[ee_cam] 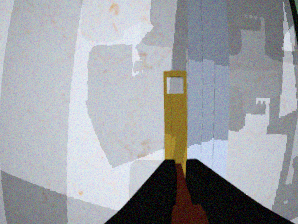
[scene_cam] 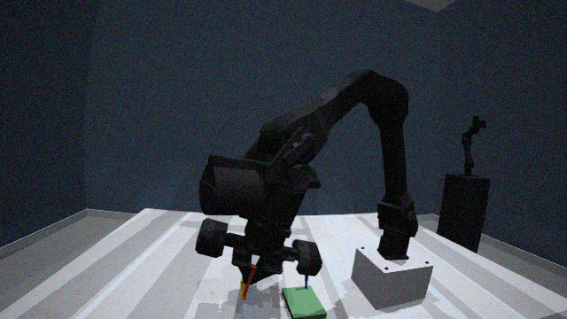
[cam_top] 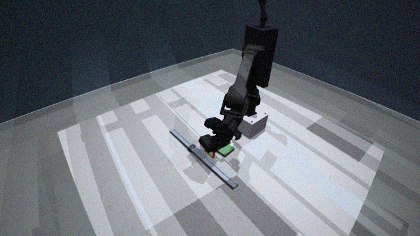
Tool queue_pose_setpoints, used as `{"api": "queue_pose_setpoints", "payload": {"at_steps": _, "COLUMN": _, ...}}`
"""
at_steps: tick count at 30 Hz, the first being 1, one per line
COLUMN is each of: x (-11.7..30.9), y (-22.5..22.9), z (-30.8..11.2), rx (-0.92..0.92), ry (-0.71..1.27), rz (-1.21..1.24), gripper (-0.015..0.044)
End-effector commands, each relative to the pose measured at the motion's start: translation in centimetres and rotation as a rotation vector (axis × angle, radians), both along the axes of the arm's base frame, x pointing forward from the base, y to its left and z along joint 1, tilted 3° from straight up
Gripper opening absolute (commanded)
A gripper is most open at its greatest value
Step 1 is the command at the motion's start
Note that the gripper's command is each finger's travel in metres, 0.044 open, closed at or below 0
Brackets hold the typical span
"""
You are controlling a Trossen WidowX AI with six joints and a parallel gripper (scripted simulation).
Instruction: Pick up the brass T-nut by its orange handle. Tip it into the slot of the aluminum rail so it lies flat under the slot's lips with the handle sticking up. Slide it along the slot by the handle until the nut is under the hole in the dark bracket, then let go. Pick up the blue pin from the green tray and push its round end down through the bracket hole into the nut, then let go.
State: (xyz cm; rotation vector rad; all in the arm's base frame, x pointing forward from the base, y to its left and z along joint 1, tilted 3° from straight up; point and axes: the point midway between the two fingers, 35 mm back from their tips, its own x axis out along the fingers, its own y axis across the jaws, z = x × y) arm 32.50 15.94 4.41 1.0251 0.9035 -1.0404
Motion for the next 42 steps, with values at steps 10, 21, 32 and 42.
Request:
{"api": "queue_pose_setpoints", "payload": {"at_steps": 10, "x": -0.18, "y": -0.03, "z": -0.19, "rx": 0.002, "ry": -0.048, "rz": 0.000, "gripper": -0.0150}}
{"api": "queue_pose_setpoints", "payload": {"at_steps": 21, "x": -0.35, "y": -0.01, "z": -0.31, "rx": 0.006, "ry": -0.085, "rz": 0.002, "gripper": -0.0150}}
{"api": "queue_pose_setpoints", "payload": {"at_steps": 32, "x": -0.55, "y": 0.00, "z": -0.42, "rx": 0.011, "ry": -0.122, "rz": 0.003, "gripper": -0.0150}}
{"api": "queue_pose_setpoints", "payload": {"at_steps": 42, "x": -0.74, "y": -0.01, "z": -0.50, "rx": 0.017, "ry": -0.155, "rz": 0.004, "gripper": -0.0150}}
